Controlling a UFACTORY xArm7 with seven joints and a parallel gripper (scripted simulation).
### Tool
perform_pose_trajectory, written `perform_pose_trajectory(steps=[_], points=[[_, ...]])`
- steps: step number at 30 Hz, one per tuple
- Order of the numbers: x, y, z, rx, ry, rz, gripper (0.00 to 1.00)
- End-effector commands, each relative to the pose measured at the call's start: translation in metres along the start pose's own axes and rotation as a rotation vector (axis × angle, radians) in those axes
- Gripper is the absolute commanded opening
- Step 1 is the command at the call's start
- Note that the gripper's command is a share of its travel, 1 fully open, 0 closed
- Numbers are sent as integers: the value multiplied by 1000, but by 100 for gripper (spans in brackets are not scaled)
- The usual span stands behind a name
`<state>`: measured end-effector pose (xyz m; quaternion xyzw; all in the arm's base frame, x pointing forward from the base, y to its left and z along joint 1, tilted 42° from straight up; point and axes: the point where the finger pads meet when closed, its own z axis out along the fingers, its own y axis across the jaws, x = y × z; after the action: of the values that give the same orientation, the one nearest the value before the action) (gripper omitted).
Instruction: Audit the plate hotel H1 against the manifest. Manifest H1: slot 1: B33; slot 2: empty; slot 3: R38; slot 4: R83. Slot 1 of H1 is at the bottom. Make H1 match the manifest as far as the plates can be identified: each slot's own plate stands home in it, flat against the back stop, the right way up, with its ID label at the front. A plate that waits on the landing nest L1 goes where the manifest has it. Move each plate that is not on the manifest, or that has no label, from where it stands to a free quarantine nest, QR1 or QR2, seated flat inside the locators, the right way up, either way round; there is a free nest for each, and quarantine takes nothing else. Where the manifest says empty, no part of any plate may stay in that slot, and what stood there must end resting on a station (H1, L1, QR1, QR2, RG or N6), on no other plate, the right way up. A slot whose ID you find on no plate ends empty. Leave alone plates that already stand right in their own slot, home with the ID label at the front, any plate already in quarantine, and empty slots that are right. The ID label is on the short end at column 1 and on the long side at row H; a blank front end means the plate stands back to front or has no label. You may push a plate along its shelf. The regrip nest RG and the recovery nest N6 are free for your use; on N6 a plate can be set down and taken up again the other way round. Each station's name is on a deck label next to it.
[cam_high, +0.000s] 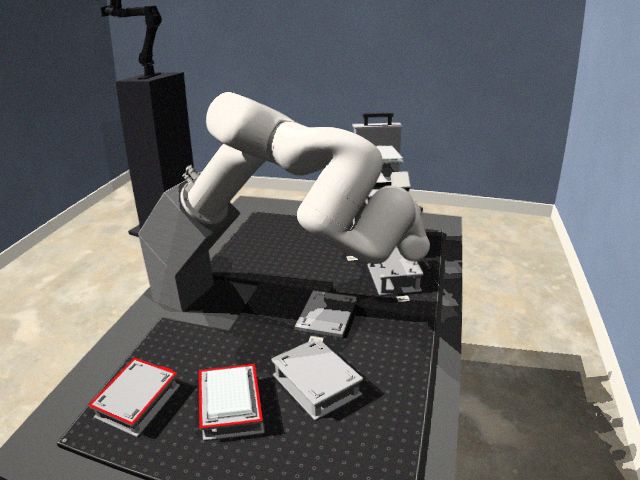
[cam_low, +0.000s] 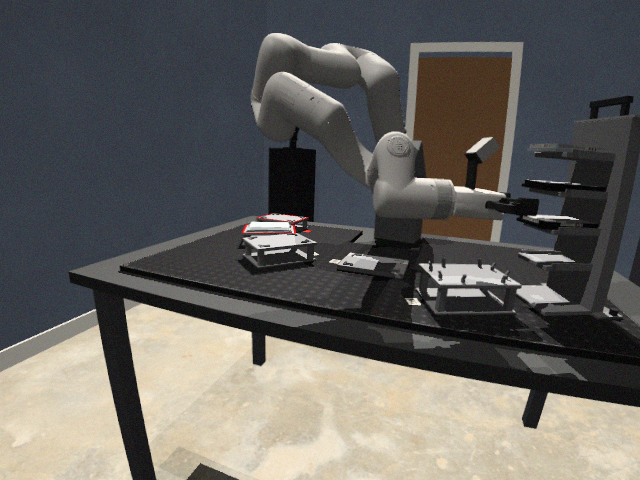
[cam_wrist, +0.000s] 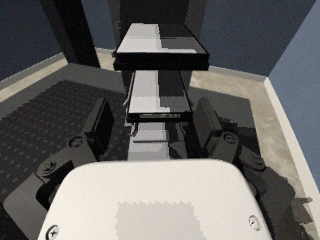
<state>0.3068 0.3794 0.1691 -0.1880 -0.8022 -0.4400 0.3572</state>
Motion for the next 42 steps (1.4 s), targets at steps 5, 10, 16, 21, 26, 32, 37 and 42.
perform_pose_trajectory(steps=[5, 10, 16, 21, 26, 32, 37, 42], points=[[1, 0, 0, 1, 1, -2, 100], [1, 0, -5, 1, 1, -3, 100], [1, 0, -21, 1, 1, -2, 100], [1, 0, -29, 1, 1, -2, 100], [-1, 0, -29, 1, 1, -2, 100], [-17, 0, -29, 1, 1, -2, 100], [-31, 0, -29, 1, 1, -2, 100], [-39, 0, -29, 1, 1, -2, 100]])
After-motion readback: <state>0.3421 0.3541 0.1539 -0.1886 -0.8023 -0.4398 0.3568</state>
